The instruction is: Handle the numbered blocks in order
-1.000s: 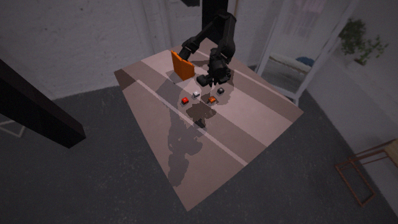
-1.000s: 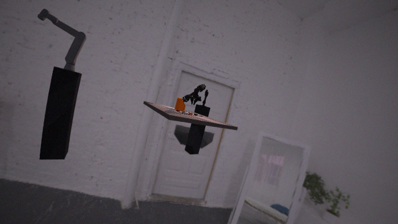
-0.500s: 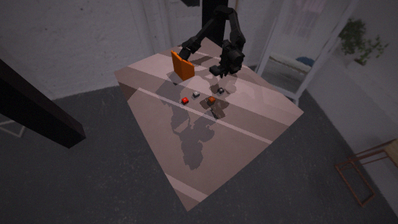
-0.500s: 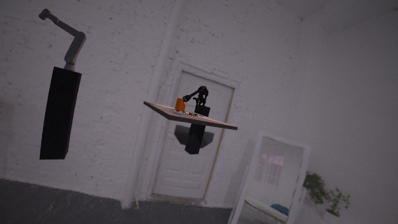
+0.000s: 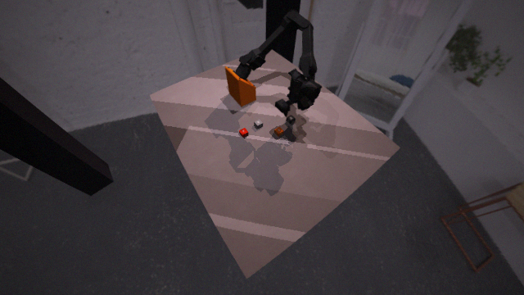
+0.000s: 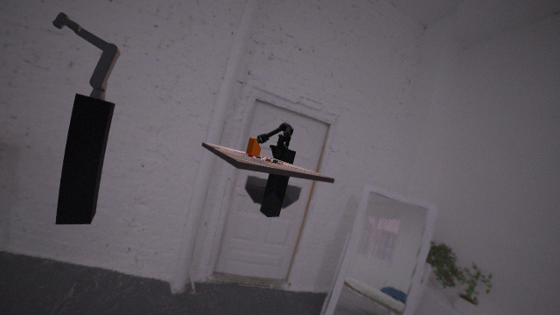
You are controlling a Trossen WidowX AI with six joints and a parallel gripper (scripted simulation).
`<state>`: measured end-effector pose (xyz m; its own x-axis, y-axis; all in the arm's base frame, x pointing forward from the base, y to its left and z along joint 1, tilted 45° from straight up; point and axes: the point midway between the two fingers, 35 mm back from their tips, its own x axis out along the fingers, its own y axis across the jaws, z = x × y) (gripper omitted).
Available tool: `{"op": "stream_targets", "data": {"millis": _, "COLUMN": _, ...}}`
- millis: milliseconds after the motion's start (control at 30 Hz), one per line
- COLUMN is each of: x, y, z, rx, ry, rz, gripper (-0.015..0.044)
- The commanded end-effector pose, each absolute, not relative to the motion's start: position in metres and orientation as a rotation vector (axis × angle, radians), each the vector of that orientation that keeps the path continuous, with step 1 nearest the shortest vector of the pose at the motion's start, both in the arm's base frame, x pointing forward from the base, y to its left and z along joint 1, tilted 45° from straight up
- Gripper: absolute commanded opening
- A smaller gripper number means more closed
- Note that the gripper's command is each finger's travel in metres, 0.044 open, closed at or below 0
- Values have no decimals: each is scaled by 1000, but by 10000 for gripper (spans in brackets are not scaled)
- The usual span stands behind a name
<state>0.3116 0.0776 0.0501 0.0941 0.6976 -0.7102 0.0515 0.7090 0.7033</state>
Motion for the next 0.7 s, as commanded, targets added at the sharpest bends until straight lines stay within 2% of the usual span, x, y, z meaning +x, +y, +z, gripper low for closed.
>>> {"op": "stream_targets", "data": {"millis": 0, "x": 310, "y": 82, "z": 45, "rx": 680, "ry": 1420, "rz": 536, "gripper": 400}}
{"op": "stream_targets", "data": {"millis": 667, "x": 313, "y": 104, "z": 23, "rx": 681, "ry": 1420, "rz": 537, "gripper": 400}}
